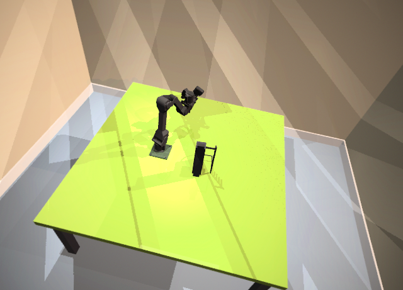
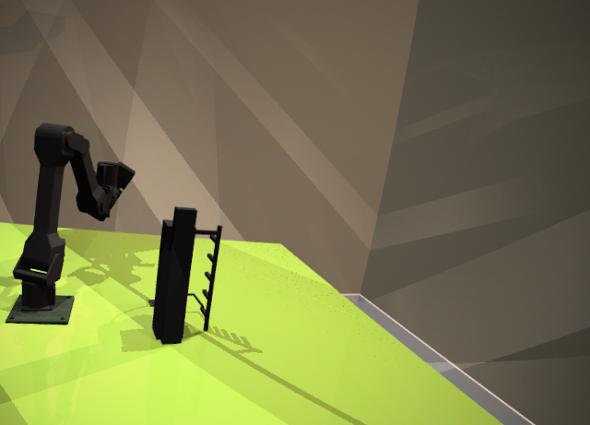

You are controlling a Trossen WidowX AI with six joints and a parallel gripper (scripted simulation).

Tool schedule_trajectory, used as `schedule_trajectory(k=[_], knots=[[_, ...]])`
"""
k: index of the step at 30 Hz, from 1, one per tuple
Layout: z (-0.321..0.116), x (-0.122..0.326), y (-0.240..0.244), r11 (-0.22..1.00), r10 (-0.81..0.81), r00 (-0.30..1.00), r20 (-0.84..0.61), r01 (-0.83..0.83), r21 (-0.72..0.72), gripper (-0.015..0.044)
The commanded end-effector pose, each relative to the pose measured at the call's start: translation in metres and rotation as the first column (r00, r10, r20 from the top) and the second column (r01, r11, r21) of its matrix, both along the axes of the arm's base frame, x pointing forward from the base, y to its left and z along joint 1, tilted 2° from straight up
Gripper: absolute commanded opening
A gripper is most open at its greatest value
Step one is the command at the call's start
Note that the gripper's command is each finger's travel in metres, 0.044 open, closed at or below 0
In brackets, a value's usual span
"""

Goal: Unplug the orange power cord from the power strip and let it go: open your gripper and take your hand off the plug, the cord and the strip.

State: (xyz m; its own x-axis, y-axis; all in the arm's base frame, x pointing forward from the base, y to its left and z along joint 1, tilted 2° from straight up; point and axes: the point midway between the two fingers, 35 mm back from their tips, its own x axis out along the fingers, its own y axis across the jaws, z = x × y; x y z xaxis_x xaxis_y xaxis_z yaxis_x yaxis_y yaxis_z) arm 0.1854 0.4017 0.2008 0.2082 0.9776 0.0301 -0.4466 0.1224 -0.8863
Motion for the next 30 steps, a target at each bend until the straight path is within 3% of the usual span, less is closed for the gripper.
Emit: schedule_trajectory(k=[1, 7, 16, 22, 30], knots=[[-0.013, 0.046, -0.018, 0.987, -0.131, 0.990, -0.045, 0.126, -0.096, 0.0160], [-0.036, 0.098, -0.049, 0.929, -0.289, 0.954, -0.081, 0.258, -0.266, 0.0160], [-0.083, 0.172, -0.175, 0.619, -0.607, 0.788, -0.104, 0.387, -0.683, 0.0160], [-0.096, 0.170, -0.270, 0.389, -0.744, 0.658, -0.116, 0.285, -0.876, 0.0160], [-0.087, 0.122, -0.369, 0.198, -0.848, 0.506, -0.159, 0.023, -0.980, 0.0160]])
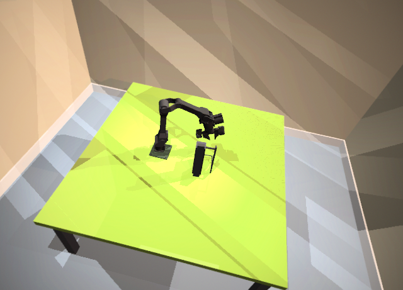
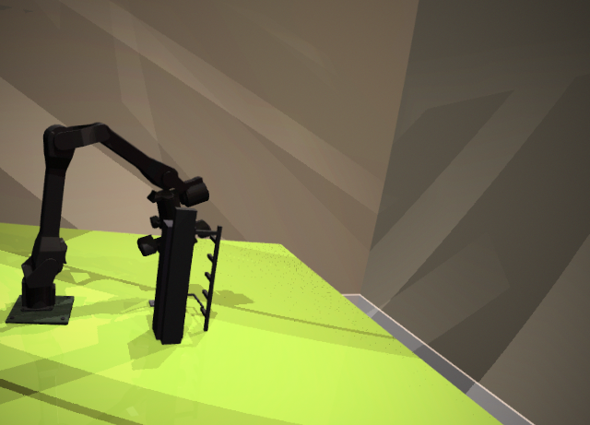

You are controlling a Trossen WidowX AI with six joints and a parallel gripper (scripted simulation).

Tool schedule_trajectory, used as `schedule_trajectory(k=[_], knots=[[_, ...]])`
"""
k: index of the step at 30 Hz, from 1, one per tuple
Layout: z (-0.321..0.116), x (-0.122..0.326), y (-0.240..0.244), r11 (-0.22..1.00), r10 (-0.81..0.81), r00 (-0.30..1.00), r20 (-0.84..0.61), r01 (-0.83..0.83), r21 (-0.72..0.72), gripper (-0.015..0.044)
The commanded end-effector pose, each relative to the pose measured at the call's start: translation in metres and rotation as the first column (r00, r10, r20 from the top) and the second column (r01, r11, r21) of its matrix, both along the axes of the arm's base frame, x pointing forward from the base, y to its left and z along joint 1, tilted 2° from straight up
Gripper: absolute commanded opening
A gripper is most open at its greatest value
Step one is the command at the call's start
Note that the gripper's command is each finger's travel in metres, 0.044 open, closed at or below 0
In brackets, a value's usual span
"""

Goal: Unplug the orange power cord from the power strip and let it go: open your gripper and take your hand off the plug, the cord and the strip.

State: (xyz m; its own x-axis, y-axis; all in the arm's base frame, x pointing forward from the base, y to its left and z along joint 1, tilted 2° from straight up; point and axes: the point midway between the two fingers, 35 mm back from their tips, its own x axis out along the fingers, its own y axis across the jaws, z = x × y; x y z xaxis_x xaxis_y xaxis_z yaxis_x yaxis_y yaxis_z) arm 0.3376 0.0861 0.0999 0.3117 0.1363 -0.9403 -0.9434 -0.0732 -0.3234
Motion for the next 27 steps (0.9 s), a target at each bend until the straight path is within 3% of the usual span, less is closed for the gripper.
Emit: schedule_trajectory(k=[1, 5, 27], knots=[[0.017, -0.039, -0.064, 0.991, -0.088, 0.975, -0.206, 0.065, -0.115, 0.0160], [0.028, -0.063, -0.088, 0.985, -0.129, 0.942, -0.311, 0.084, -0.154, 0.0160], [0.028, -0.062, -0.111, 0.984, -0.130, 0.942, -0.311, 0.084, -0.156, 0.0160]])
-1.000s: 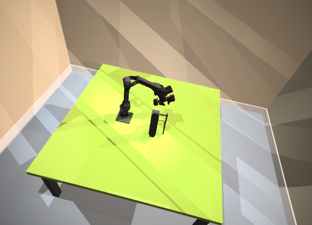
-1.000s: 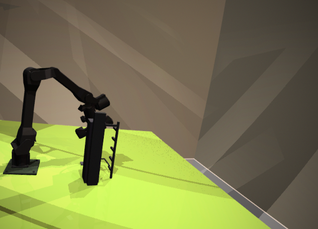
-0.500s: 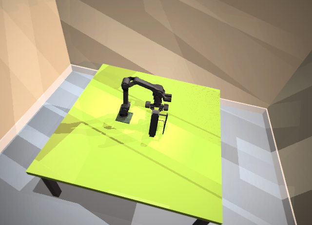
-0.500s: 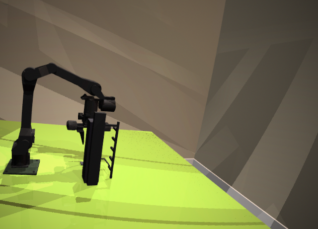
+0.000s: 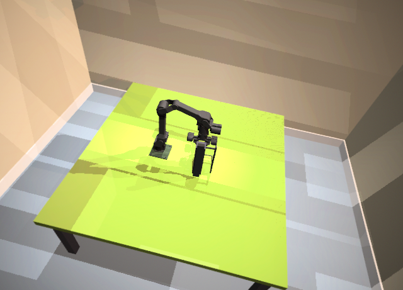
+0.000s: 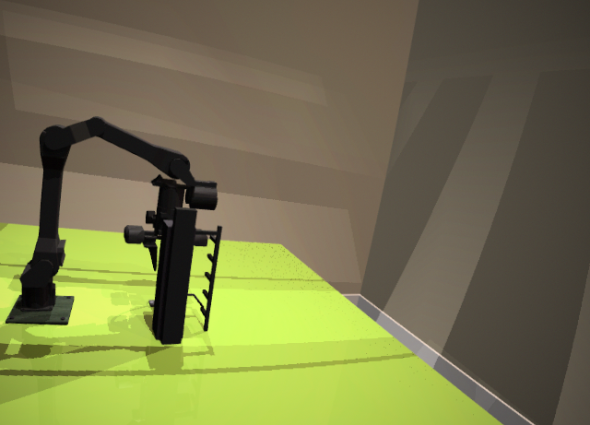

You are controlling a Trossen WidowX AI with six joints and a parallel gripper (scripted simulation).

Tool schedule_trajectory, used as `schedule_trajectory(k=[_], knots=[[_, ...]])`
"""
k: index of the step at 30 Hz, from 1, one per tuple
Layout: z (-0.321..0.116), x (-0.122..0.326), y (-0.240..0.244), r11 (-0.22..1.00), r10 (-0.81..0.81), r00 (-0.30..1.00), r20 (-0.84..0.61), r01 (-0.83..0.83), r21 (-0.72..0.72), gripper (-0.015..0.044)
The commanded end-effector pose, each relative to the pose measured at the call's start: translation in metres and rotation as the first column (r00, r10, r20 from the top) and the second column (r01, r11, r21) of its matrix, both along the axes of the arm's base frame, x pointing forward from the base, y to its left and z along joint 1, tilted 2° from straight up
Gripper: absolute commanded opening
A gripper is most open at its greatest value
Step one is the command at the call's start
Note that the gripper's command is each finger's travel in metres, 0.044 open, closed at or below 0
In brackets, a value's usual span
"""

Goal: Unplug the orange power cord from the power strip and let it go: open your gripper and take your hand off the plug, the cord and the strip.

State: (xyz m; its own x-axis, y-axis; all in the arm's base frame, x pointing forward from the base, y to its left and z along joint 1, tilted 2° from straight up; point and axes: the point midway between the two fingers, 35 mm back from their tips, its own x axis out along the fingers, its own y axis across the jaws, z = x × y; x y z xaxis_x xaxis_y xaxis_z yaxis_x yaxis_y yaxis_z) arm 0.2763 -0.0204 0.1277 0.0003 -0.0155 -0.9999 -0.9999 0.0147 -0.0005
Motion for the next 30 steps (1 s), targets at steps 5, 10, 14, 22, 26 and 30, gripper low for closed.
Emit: schedule_trajectory(k=[5, 10, 14, 22, 26, 30], knots=[[0.000, -0.001, -0.013, 1.000, 0.003, 1.000, -0.002, -0.003, -0.005, 0.0160], [0.000, -0.002, -0.021, 1.000, 0.003, 1.000, -0.002, -0.003, -0.006, 0.0160], [-0.001, -0.002, -0.022, 1.000, 0.003, 1.000, -0.002, -0.003, -0.006, 0.0160], [-0.011, -0.002, -0.022, 1.000, 0.003, 1.000, -0.002, -0.003, -0.006, 0.0160], [-0.009, -0.002, -0.022, 1.000, -0.001, 1.000, 0.000, 0.001, -0.003, 0.0081], [-0.009, -0.002, -0.022, 1.000, -0.001, 1.000, 0.000, 0.001, -0.003, 0.0035]])
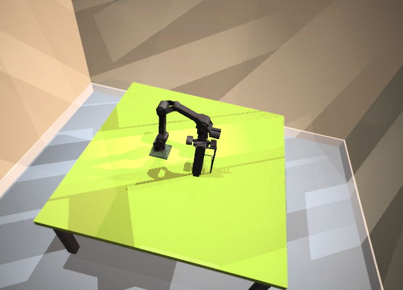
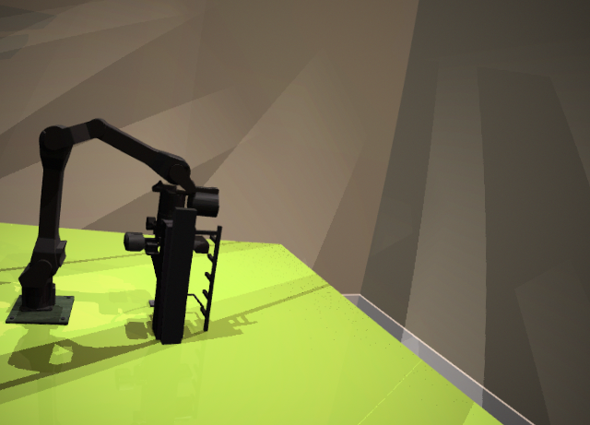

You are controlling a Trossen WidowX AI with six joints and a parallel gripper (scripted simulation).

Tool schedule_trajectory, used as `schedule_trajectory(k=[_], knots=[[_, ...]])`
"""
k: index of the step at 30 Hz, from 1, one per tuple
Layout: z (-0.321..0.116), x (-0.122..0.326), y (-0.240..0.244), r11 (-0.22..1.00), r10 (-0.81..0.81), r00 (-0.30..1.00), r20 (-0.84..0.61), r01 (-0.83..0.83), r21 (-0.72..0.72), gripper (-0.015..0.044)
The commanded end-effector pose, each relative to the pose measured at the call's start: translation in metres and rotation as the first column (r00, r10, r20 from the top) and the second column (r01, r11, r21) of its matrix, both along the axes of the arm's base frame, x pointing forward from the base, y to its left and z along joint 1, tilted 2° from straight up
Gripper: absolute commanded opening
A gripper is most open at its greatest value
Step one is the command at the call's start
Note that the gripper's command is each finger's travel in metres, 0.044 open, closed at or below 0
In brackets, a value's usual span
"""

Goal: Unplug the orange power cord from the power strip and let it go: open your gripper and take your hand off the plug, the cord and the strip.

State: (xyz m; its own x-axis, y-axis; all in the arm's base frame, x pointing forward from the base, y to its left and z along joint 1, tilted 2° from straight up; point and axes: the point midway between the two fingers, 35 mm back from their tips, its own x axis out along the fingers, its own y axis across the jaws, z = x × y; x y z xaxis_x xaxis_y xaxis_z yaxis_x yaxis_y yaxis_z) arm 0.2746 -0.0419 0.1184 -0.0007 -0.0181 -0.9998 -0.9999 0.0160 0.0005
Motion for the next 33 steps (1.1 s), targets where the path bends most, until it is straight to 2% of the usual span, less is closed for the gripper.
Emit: schedule_trajectory(k=[1, 6, 33], knots=[[0.000, 0.000, 0.000, 1.000, 0.000, 1.000, 0.001, 0.000, 0.000, 0.0028], [0.000, 0.000, 0.000, 1.000, 0.000, 1.000, 0.001, 0.000, 0.000, 0.0000], [0.000, 0.002, 0.042, 1.000, 0.002, 1.000, 0.000, -0.002, 0.003, 0.0000]])
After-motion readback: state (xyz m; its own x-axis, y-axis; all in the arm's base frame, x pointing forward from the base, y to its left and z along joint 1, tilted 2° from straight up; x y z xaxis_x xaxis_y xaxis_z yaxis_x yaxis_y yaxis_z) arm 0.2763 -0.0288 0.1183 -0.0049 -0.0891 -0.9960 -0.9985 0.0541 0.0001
